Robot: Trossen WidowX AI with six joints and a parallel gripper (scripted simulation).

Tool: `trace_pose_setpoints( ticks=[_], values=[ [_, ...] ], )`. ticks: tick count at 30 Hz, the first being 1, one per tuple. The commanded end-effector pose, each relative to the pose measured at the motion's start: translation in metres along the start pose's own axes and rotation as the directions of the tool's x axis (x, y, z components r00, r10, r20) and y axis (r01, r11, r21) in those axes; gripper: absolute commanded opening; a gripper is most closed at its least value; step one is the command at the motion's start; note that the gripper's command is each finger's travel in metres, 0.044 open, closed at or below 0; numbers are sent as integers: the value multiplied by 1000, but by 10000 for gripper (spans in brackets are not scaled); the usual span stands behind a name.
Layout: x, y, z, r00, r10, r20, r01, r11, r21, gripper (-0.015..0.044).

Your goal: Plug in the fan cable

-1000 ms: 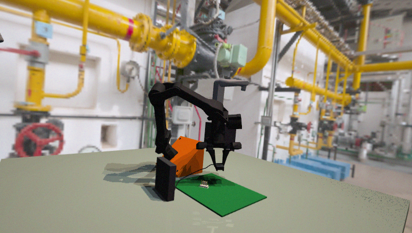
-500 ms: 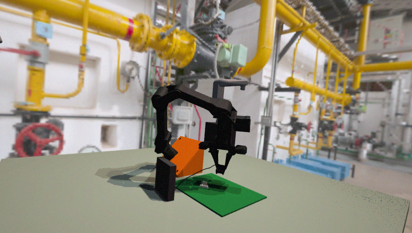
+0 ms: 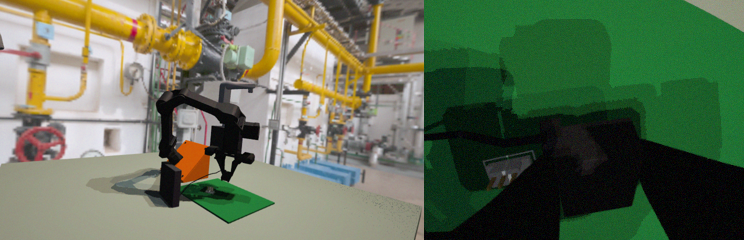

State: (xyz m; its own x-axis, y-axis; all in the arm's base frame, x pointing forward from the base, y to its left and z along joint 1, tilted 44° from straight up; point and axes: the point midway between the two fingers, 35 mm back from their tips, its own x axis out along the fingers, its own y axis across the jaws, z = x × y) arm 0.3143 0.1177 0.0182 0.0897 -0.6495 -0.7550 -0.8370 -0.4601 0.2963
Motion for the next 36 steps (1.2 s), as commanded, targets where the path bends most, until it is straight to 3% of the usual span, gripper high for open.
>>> trace_pose_setpoints(
  ticks=[1, 18, 36],
  values=[
    [4, 0, -1, 997, 26, 79, -25, 1000, -11, 0],
    [17, 4, -3, 920, 105, 378, -88, 994, -64, 0],
    [20, 4, -10, 745, 105, 659, -68, 994, -81, 0]
  ],
)
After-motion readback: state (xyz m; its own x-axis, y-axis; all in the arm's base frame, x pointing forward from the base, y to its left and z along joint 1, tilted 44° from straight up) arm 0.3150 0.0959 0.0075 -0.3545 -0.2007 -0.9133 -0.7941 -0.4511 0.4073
